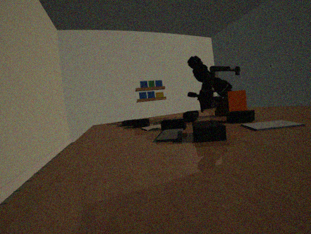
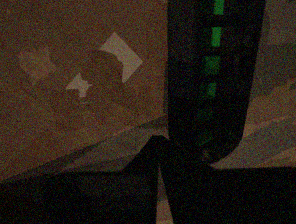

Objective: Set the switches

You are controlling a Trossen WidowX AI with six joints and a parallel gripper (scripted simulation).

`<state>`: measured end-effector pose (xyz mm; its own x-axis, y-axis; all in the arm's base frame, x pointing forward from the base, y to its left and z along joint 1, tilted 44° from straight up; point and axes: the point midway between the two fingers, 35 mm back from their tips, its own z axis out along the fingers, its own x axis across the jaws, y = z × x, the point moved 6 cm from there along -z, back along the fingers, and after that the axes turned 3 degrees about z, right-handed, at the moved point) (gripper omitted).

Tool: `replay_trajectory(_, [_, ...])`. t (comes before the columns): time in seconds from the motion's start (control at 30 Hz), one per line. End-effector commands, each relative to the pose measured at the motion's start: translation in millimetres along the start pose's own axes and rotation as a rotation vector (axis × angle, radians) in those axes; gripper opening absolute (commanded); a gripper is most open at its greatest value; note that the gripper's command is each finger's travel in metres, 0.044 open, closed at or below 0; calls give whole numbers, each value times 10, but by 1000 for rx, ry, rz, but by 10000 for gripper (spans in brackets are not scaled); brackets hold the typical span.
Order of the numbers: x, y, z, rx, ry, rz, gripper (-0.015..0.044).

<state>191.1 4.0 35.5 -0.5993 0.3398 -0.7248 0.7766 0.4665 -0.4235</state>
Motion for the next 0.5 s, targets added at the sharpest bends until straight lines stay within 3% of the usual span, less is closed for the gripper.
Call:
replay_trajectory(0.0, [17, -11, 68, -1, -2, -14, 0])
replay_trajectory(0.47, [58, -45, 276, -8, -4, -47, 0])
